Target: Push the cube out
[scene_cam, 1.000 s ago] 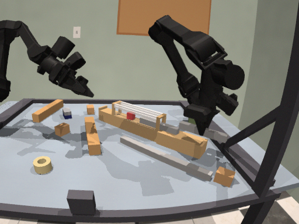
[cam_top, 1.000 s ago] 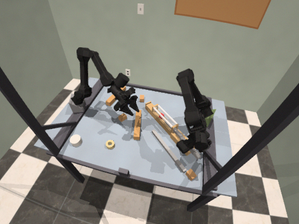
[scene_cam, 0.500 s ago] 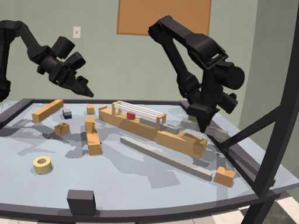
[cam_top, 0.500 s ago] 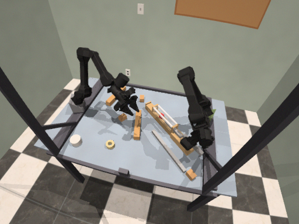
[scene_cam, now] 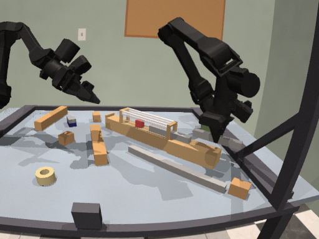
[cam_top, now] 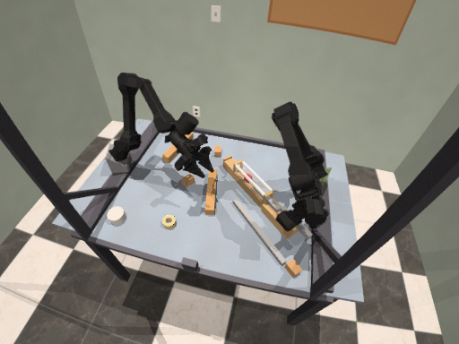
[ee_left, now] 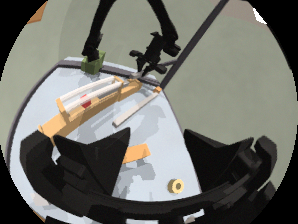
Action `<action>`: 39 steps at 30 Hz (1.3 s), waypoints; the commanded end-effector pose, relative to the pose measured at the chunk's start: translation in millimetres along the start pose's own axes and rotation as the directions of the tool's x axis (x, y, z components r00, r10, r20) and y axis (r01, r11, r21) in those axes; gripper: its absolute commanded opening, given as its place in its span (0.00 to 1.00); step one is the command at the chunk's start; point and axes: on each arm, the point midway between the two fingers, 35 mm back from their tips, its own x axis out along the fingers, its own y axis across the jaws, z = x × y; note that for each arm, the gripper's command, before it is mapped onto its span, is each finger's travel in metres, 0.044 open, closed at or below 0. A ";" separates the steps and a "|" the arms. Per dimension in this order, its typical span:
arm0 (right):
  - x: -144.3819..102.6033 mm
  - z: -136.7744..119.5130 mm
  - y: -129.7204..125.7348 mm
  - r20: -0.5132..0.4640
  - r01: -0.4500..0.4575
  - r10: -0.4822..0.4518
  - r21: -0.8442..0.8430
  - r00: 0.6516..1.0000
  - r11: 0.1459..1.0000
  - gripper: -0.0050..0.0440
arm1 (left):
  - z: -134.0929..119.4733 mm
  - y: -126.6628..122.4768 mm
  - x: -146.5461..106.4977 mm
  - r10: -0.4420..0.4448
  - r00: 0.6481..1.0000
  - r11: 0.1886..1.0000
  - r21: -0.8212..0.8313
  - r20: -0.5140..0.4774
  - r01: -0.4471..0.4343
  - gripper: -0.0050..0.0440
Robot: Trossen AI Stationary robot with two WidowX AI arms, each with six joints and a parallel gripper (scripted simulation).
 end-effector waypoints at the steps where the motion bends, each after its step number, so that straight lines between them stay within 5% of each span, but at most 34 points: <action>1: -1.6 0.1 -2.1 0.009 0.009 -0.009 0.004 1.000 1.000 0.10 | 8.9 -0.4 -2.0 -0.001 1.000 1.000 -0.003 0.024 0.001 0.77; 39: 24.7 -7.8 -1.2 -0.002 0.004 -0.004 -0.002 1.000 1.000 0.10 | 8.9 -0.4 -2.0 -0.001 1.000 1.000 -0.003 0.024 0.001 0.77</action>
